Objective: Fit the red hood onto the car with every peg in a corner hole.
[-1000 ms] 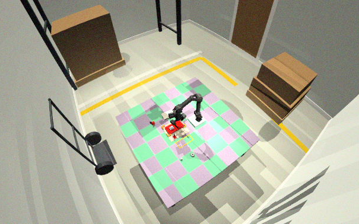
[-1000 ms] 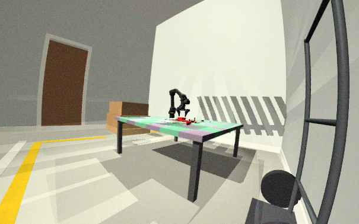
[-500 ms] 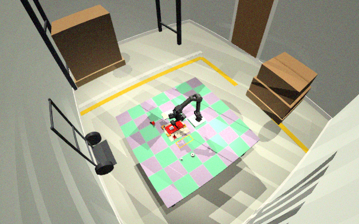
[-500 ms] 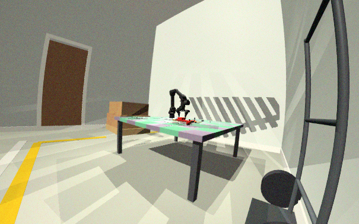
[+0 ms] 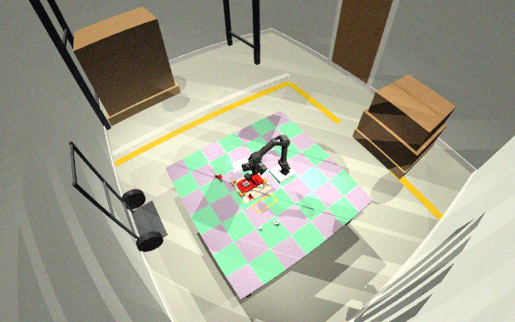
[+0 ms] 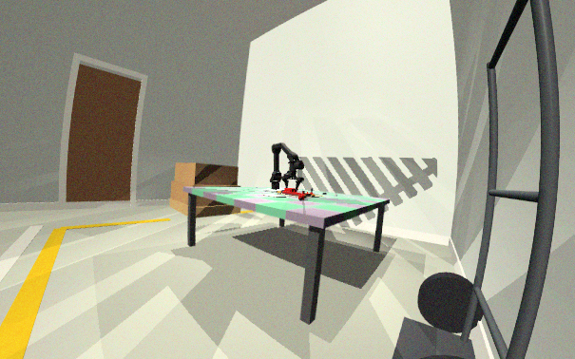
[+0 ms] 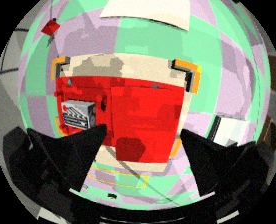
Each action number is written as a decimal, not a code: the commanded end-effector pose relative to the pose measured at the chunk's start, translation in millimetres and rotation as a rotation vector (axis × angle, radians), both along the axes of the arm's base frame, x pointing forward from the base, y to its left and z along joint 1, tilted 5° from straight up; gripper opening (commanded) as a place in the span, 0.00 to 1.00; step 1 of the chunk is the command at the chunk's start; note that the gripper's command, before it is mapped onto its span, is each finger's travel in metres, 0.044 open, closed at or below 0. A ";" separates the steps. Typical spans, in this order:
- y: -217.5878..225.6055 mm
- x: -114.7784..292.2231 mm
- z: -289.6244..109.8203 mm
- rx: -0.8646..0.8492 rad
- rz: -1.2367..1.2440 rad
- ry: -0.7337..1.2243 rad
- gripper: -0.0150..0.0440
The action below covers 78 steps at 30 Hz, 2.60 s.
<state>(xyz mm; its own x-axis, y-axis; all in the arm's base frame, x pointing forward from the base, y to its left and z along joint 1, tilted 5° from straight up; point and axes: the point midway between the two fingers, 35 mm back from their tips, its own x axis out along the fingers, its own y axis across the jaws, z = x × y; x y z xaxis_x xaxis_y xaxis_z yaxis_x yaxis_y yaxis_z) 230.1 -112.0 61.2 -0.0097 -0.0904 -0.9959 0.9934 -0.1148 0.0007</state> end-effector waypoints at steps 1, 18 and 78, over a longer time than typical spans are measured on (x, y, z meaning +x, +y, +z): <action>0.4 -0.3 -2.8 0.004 0.006 0.001 1.00; -0.7 -0.2 -8.4 0.000 0.000 0.000 0.96; -1.6 29.6 66.1 0.005 0.461 0.038 0.25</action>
